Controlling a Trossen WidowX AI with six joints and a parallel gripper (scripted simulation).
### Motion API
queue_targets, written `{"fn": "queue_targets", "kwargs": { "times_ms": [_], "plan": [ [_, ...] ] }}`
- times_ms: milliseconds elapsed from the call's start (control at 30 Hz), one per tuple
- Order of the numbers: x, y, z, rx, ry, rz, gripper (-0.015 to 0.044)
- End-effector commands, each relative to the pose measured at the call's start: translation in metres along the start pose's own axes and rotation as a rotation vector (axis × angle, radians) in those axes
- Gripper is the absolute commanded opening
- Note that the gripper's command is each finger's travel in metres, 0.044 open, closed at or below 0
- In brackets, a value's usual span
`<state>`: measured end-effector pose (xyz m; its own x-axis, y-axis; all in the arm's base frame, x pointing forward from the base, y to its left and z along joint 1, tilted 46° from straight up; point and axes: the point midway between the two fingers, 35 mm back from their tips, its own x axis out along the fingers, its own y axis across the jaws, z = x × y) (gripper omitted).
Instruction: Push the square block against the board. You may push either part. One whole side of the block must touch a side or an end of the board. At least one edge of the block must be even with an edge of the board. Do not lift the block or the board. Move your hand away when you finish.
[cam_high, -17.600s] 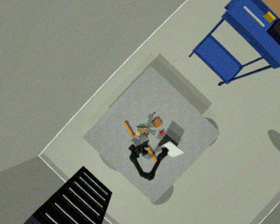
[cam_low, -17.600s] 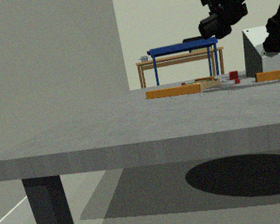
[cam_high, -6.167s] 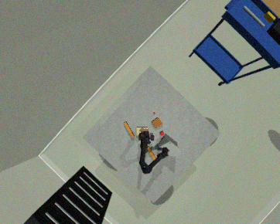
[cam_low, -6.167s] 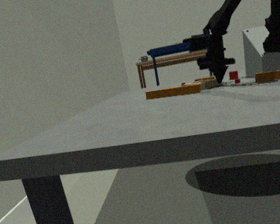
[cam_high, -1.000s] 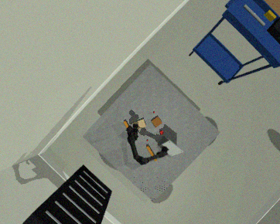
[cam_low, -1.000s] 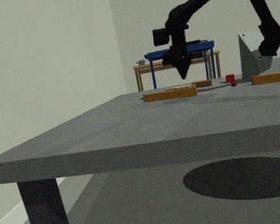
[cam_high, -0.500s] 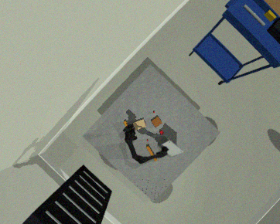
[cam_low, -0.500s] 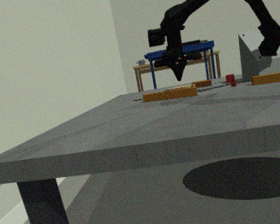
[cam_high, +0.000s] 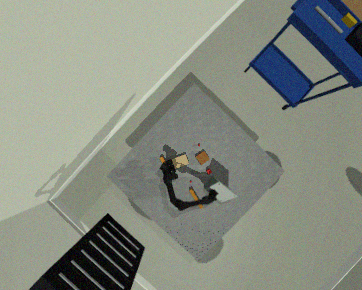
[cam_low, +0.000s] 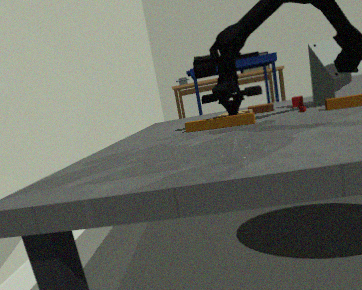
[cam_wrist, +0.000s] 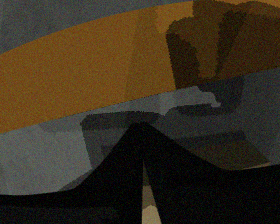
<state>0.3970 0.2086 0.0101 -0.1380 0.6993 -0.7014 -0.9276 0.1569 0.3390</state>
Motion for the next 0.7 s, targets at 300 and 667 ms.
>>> {"fn": "queue_targets", "kwargs": {
  "times_ms": [300,667],
  "plan": [
    [0.002,0.0,-0.02,0.005,0.001,0.006,0.0],
    [0.002,-0.001,-0.037,0.005,0.002,0.006,0.0]
  ]
}}
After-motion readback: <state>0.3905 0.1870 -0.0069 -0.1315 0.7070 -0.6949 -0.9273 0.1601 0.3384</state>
